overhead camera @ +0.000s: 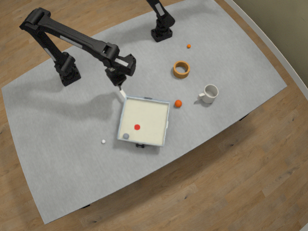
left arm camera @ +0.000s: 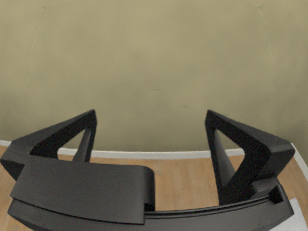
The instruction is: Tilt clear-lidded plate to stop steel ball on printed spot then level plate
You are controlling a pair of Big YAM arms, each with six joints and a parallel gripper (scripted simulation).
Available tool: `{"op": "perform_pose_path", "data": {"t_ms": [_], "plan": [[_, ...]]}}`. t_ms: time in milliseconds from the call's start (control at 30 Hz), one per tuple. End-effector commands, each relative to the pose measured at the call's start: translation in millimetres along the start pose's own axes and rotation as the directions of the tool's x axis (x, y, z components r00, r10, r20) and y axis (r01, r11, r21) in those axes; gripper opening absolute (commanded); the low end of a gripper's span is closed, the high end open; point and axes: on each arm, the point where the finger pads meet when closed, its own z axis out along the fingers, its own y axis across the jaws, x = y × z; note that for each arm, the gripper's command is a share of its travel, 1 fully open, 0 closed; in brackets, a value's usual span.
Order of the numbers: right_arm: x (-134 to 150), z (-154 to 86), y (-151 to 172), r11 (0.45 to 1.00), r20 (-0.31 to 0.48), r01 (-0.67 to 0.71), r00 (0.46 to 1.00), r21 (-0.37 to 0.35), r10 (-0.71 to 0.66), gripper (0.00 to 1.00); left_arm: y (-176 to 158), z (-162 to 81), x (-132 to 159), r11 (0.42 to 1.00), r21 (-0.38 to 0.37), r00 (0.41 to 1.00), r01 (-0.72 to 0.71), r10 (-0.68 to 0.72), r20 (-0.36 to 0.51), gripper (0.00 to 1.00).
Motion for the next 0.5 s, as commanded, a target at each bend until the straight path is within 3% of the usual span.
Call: {"op": "perform_pose_path", "data": {"t_ms": [0, 300, 400, 467], "plan": [[-32.2, -15.5, -19.4, 0.999, 0.048, 0.002, 0.999, 0.037, -0.003, 0.00, 6.6, -5.3, -15.9, 1.000, -0.009, 0.999, -0.012, 0.013, 0.039, 1.00], [-29.4, -15.8, -18.6, 0.999, 0.045, 0.002, 0.999, 0.034, -0.003, 0.00, 6.6, -5.3, -15.9, 1.000, -0.009, 0.999, -0.012, 0.013, 0.039, 1.00], [4.5, -12.0, -6.8, 1.000, 0.028, 0.002, 1.000, 0.013, -0.002, 0.00, 6.6, -5.3, -15.9, 1.000, -0.009, 0.999, -0.012, 0.013, 0.039, 1.00], [8.1, -5.9, -2.7, 1.000, 0.021, 0.002, 1.000, 0.002, -0.002, 0.00, 6.6, -5.3, -15.9, 1.000, -0.009, 0.999, -0.012, 0.013, 0.039, 1.00]]}}
